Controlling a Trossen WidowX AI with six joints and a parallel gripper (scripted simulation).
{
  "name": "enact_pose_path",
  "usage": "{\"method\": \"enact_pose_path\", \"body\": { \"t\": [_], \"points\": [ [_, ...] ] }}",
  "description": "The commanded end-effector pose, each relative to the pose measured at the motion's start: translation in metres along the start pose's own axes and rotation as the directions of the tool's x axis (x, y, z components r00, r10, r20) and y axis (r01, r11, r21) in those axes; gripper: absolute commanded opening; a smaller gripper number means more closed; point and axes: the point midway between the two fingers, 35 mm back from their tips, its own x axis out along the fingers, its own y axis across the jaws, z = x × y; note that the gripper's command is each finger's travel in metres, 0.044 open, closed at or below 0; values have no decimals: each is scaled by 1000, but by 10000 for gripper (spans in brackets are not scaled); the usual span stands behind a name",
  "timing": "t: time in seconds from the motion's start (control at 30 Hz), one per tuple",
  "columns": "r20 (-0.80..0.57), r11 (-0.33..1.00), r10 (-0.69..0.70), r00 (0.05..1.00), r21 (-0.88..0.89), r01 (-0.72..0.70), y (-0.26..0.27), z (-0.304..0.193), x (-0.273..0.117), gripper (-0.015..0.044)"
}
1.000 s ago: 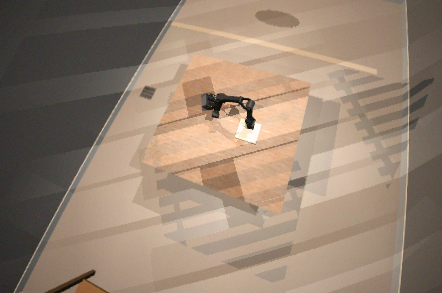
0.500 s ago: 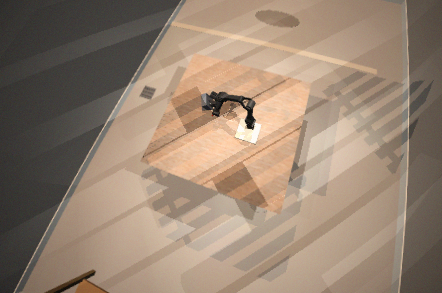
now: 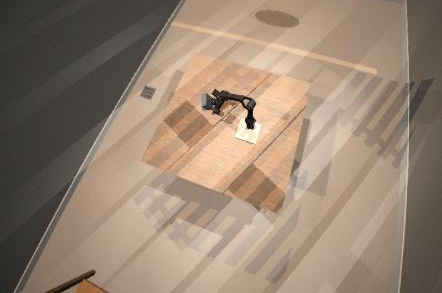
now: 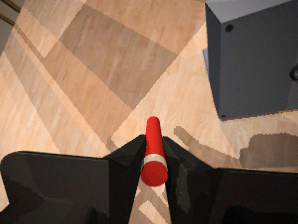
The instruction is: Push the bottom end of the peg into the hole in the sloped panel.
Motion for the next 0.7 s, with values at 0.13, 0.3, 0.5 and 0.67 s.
{"method": "enact_pose_path", "body": {
  "t": [0.13, 0.3, 0.5, 0.67],
  "points": [
    [49, 1000, 10, 999, 7, -10, -8, 2, -5, 0],
    [75, 1000, 14, 997, 17, -16, -14, 2, -7, 0],
    [106, 999, 19, 994, 28, -22, -21, 2, -10, 0],
    [132, 999, 22, 991, 37, -27, -26, 2, -13, 0]
  ]
}}
